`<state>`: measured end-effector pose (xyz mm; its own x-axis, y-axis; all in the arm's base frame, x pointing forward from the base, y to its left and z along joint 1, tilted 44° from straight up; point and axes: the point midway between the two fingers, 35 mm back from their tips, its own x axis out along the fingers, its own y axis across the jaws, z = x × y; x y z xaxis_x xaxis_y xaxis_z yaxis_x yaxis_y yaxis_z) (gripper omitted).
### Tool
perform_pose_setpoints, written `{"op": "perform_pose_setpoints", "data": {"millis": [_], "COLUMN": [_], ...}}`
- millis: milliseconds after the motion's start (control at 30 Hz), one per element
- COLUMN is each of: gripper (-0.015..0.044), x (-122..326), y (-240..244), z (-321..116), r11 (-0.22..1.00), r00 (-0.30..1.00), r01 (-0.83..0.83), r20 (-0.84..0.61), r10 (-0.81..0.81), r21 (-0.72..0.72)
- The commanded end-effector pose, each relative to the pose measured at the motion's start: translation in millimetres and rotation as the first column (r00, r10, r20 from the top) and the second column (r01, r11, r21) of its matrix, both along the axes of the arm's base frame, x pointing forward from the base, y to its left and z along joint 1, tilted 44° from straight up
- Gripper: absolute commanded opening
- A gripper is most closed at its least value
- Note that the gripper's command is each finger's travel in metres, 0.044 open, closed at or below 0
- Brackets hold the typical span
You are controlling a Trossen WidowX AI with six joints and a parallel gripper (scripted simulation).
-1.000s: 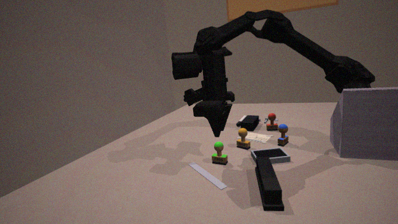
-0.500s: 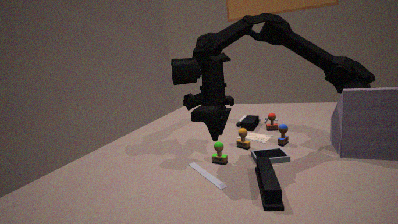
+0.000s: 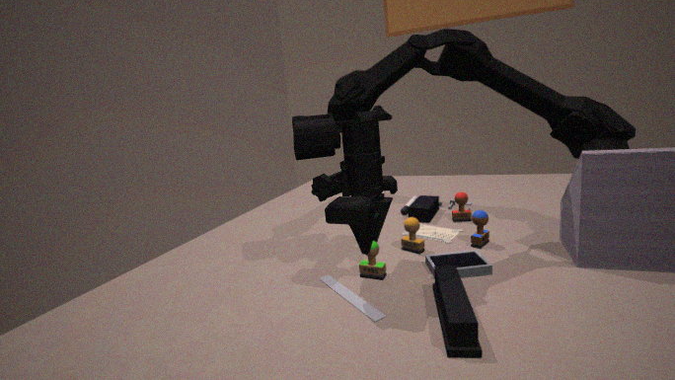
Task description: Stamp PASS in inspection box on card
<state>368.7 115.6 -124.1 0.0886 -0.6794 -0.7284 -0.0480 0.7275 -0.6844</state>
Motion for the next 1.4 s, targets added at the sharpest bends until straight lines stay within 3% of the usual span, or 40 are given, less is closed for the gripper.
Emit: {"op": "perform_pose_setpoints", "data": {"millis": [0, 600, 733, 1033, 1100, 1367], "gripper": [0.0214, 0.0214, 0.0109, 0.0049, 0.0, 0.0], "x": [1, 2, 1, 1, 1, 1], "y": [-4, -24, -22, -22, -22, -19], "z": [-4, -23, -21, -21, -21, -18], "r11": [1.0, 1.0, 1.0, 1.0, 1.0, 1.0], "r00": [1.0, 1.0, 1.0, 1.0, 1.0, 1.0], "r01": [-0.008, -0.008, 0.001, 0.001, 0.001, 0.001], "r20": [-0.001, -0.001, 0.0, 0.0, 0.0, 0.0], "r10": [0.008, 0.008, -0.001, -0.001, -0.001, -0.001], "r21": [-0.004, -0.006, -0.003, -0.003, -0.003, -0.002]}}
